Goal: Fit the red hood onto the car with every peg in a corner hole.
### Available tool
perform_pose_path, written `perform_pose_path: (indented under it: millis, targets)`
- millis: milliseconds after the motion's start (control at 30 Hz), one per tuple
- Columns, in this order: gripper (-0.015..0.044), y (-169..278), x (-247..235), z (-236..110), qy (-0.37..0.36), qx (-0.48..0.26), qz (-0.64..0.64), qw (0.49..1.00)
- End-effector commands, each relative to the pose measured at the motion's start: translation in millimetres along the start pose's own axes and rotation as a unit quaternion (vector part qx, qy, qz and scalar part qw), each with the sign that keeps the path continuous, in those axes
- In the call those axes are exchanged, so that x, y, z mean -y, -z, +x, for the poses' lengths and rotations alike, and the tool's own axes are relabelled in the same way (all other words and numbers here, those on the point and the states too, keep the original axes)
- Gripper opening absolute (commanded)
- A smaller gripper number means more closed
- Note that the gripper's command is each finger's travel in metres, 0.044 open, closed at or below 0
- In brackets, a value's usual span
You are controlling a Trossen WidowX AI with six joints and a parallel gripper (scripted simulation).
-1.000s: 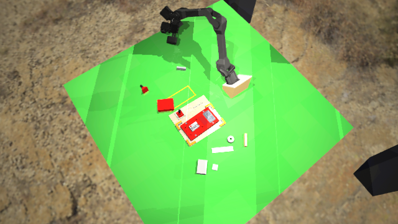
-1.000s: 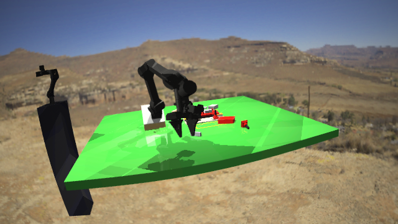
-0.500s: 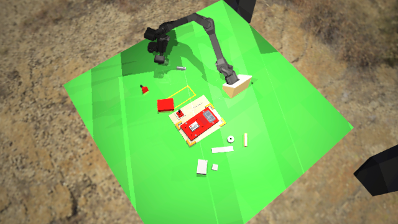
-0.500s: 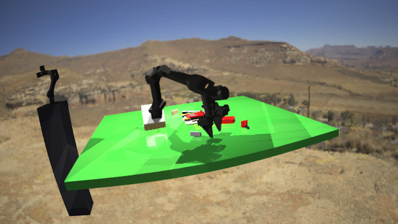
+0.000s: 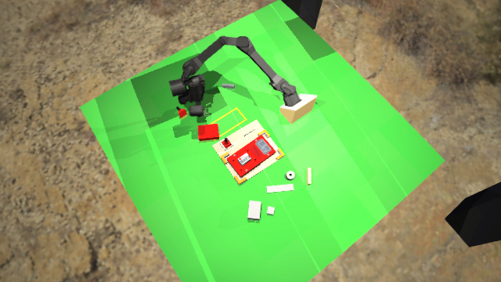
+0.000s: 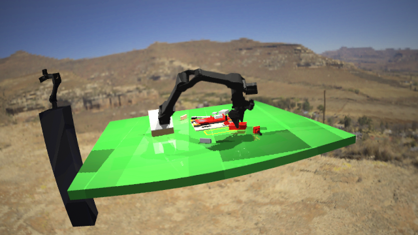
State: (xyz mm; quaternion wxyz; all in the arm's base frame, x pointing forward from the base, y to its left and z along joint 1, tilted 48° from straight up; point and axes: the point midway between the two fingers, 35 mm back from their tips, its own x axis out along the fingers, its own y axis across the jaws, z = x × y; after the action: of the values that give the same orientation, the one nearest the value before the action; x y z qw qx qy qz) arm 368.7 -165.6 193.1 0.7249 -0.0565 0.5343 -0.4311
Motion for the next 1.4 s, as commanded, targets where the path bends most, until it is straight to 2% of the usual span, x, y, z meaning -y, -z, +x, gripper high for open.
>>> perform_pose_path:
  millis: [0, 200, 1367]
  targets:
    - [0.0440, 11.8, -48.8, -6.5, 0.014, -0.006, -0.018, 1.000]
    - [0.0440, 41.4, -115.1, -22.7, 0.039, 0.004, -0.046, 0.998]
    - [0.0440, 42.1, -115.5, -3.0, 0.040, 0.005, -0.047, 0.998]
